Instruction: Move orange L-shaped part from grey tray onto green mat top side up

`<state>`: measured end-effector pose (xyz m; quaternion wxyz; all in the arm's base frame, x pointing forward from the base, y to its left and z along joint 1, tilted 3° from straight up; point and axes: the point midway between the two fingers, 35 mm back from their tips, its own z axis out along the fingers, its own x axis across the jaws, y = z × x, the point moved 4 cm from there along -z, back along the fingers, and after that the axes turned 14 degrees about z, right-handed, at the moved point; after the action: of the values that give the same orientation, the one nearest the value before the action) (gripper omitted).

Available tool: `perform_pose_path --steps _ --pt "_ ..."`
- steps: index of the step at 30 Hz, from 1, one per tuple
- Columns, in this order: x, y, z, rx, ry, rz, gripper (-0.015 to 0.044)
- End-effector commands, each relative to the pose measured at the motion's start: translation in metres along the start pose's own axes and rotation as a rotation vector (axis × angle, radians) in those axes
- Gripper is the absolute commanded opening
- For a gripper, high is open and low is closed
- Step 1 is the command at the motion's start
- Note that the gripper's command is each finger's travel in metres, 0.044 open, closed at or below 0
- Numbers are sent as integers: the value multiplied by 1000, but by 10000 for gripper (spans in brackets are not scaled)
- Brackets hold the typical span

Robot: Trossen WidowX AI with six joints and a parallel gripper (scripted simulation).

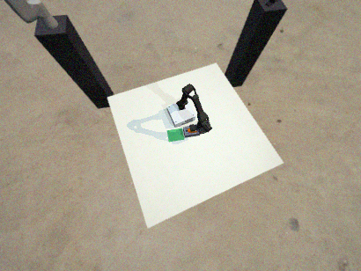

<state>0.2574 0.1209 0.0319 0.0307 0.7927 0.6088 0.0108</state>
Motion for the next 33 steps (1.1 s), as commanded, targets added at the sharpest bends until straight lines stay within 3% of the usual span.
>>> perform_pose_path --steps 1,10,17,33 --pt "3 -1 -3 2 -2 1 180" --pt "10 -2 -21 4 -5 -1 180" --pt "0 0 -106 4 -6 -2 180" --pt "1 1 -106 -5 5 3 180"
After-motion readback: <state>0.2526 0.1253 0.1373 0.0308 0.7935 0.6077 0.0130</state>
